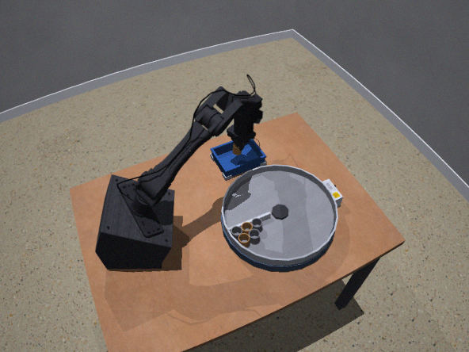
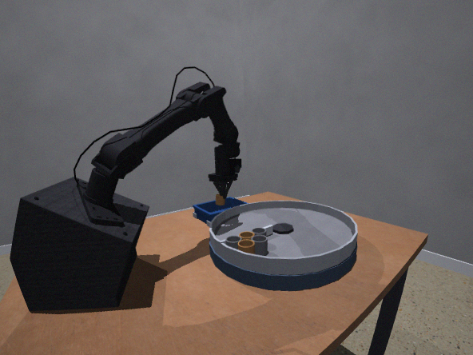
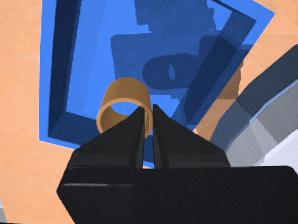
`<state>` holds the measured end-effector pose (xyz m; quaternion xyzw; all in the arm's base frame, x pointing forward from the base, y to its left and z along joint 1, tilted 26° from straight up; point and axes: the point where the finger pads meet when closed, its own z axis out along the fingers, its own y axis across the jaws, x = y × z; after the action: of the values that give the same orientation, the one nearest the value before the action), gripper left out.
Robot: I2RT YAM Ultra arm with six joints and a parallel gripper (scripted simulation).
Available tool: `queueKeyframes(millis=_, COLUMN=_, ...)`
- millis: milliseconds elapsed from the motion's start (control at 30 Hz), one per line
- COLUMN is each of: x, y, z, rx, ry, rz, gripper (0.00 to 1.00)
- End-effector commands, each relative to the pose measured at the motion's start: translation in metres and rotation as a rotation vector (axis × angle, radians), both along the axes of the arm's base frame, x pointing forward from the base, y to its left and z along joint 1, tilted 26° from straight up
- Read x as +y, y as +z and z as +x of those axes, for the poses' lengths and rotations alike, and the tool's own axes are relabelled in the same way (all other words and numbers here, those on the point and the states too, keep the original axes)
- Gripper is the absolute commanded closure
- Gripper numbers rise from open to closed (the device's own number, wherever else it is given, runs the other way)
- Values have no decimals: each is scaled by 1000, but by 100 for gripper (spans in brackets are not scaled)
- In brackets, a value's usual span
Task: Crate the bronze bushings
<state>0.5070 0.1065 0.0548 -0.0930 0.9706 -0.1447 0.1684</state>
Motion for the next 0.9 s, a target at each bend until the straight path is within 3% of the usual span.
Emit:
queueKeyframes(millis=0, x=8, y=23, z=11, rx=-59, ry=16, rz=15, gripper=100)
queueKeyframes(millis=633, x=8, y=23, z=11, rx=-58, ry=16, rz=15, gripper=100)
queueKeyframes(millis=833, x=6, y=12, z=10, rx=-35, ry=15, rz=7, gripper=100)
queueKeyframes(millis=867, x=6, y=26, z=11, rx=-61, ry=14, rz=16, gripper=100)
